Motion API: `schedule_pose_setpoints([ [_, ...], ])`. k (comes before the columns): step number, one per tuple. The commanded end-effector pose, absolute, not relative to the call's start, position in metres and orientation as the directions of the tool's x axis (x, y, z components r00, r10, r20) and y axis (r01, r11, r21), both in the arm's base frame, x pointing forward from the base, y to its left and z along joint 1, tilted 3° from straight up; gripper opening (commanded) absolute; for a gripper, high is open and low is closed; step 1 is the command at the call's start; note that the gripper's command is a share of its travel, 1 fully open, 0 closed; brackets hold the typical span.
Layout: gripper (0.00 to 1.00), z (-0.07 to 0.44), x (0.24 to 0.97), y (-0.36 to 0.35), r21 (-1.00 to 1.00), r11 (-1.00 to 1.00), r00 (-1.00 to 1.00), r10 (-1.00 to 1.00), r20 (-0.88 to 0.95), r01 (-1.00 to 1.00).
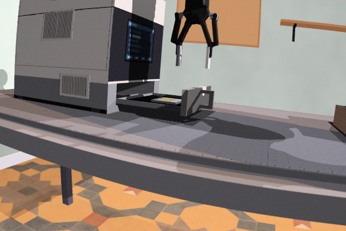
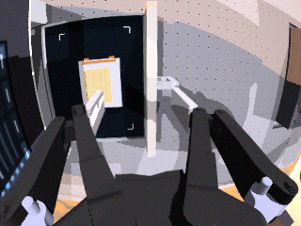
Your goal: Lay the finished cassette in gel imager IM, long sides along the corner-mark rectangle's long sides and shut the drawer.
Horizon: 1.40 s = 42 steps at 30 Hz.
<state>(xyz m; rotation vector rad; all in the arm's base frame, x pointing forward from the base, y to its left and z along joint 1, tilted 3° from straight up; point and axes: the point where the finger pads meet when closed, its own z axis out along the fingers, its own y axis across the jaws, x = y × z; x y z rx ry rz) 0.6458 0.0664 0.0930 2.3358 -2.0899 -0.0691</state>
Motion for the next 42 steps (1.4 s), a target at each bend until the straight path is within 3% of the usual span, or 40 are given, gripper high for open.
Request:
schedule_pose_setpoints([
  [1,0.62,0.096,0.642,0.066,0.034,-0.111,0.11,-0.993,-0.029,-0.993],
  [34,0.62,0.112,0.616,0.063,0.034,-0.111,0.11,-0.993,-0.029,-0.993],
  [35,0.46,0.109,0.62,0.063,0.03,-0.144,0.143,-0.989,-0.027,-0.989],
  [42,0.46,0.092,0.638,0.066,0.012,-0.305,0.304,-0.952,-0.016,-0.952],
])
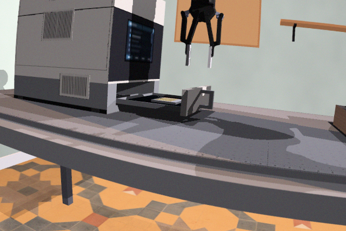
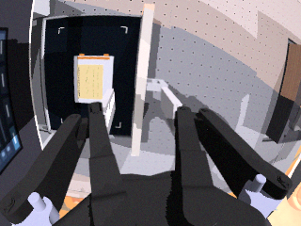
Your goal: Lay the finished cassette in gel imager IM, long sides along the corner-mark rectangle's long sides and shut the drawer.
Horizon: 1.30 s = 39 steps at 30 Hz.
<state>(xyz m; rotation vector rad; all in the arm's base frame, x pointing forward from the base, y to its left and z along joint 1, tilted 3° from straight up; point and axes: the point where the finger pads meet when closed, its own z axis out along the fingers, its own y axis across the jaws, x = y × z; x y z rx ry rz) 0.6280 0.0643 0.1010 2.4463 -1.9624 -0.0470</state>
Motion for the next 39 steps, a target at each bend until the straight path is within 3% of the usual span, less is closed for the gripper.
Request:
schedule_pose_setpoints([
  [1,0.46,0.0886,0.6416,0.0661,0.009,-0.336,0.336,-0.942,-0.013,-0.942],
  [13,0.46,0.0796,0.6515,0.0675,-0.02,-0.624,0.623,-0.782,0.018,-0.781],
  [23,0.46,0.0796,0.6515,0.0675,-0.036,-0.844,0.842,-0.537,0.056,-0.535],
  [39,0.46,0.0796,0.6515,0.0675,-0.037,-0.994,0.988,-0.104,0.115,-0.1],
])
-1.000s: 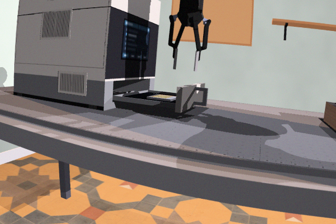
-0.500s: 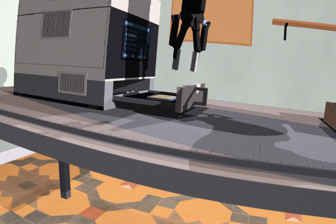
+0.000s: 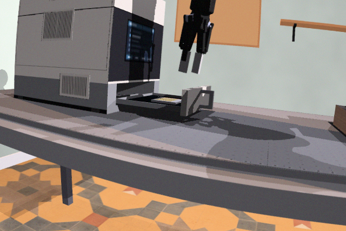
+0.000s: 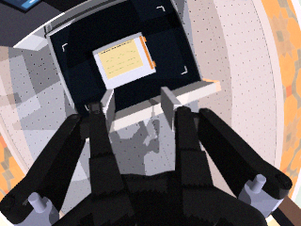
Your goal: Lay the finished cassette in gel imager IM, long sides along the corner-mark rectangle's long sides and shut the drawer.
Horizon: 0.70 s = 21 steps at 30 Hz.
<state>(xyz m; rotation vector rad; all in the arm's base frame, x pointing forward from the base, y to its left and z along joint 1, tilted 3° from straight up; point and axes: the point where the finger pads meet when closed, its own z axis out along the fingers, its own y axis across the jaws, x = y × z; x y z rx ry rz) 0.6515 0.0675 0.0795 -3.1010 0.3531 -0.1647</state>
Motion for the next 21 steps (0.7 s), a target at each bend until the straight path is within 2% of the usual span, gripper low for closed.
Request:
schedule_pose_setpoints([
  [1,0.46,0.08,0.651,0.067,-0.036,-0.997,0.99,-0.071,0.119,-0.067],
  [6,0.46,0.08,0.651,0.067,-0.029,-0.995,0.986,0.094,0.139,0.099],
  [21,0.46,0.069,0.651,0.068,-0.029,-0.993,0.985,0.105,0.14,0.11],
])
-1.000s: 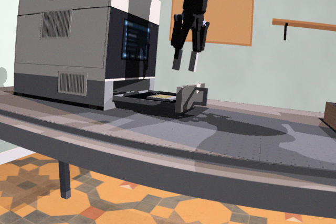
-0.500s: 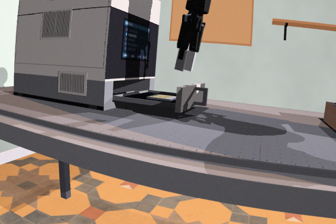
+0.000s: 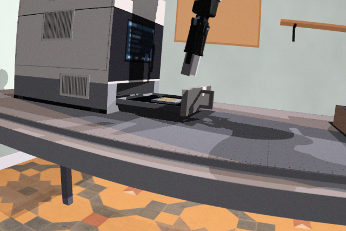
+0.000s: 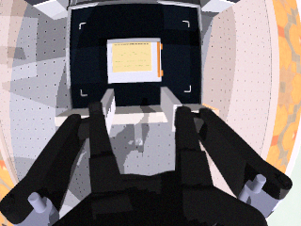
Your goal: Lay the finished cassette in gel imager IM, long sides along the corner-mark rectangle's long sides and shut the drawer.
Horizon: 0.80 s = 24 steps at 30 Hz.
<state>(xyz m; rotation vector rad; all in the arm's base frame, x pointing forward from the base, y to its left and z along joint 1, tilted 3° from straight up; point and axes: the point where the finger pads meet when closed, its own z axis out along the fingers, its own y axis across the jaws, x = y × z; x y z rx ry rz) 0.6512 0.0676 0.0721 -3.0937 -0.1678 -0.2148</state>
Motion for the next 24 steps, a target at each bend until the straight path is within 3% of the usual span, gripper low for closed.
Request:
schedule_pose_setpoints([
  [1,0.46,0.068,0.651,0.068,-0.029,-0.993,0.985,0.105,0.14,0.11],
  [24,0.46,0.042,0.65,0.068,-0.029,-0.993,0.985,0.105,0.14,0.11],
])
